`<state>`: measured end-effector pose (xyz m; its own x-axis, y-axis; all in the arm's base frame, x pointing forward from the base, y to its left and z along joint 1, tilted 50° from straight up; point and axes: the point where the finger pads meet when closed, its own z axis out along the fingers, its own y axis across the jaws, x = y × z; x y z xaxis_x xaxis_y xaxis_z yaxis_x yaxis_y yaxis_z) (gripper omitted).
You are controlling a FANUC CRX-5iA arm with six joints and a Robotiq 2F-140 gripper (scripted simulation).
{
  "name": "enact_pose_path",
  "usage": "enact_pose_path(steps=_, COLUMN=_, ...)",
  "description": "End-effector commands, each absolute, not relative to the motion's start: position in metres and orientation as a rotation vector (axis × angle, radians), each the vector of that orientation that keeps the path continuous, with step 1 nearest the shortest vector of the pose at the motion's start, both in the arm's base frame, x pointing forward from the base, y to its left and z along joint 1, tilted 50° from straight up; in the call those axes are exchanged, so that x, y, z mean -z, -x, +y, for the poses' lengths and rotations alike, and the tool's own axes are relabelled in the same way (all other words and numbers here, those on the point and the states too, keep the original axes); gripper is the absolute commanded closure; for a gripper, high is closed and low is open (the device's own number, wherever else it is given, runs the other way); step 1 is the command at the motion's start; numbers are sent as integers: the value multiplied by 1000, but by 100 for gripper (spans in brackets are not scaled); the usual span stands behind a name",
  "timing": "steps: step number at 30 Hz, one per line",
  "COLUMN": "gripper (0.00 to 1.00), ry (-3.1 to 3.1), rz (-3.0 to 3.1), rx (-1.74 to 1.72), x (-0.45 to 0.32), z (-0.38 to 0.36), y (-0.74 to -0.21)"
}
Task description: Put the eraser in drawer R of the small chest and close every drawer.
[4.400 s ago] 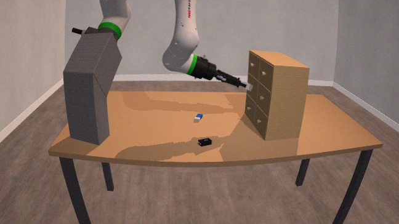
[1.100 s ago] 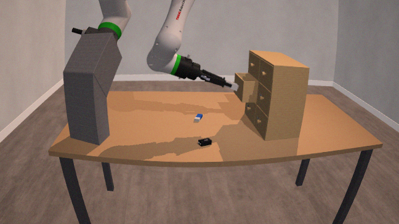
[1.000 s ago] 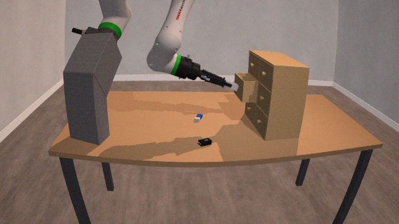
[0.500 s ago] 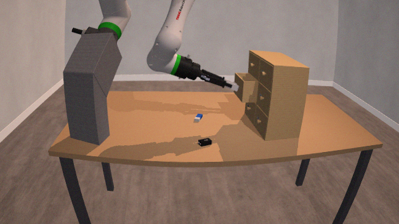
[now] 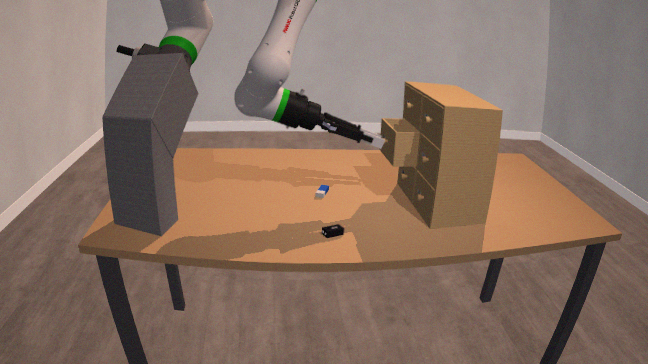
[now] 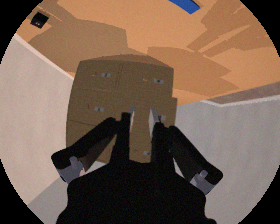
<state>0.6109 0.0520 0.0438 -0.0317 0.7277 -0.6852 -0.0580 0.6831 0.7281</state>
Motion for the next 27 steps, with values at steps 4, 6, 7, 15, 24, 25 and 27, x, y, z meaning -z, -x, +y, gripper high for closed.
enact_pose_path(steps=4, gripper=80, ry=-585, rz=1480, rx=-691, x=-36, z=58, y=-580)
enact_pose_path(steps=6, gripper=80, ry=-585, rz=1480, rx=-691, x=-35, z=58, y=-577)
enact_pose_path(steps=7, gripper=80, ry=-585, rz=1480, rx=-691, x=-35, z=58, y=-577)
enact_pose_path(steps=15, gripper=80, ry=-585, rz=1480, rx=-691, x=-34, z=59, y=-569)
enact_pose_path(steps=24, gripper=80, ry=-585, rz=1480, rx=-691, x=-34, z=56, y=-535)
enact_pose_path(steps=25, gripper=80, ry=-585, rz=1480, rx=-691, x=-34, z=55, y=-530)
enact_pose_path(steps=27, gripper=80, ry=-585, rz=1480, rx=-691, x=-34, z=55, y=-524)
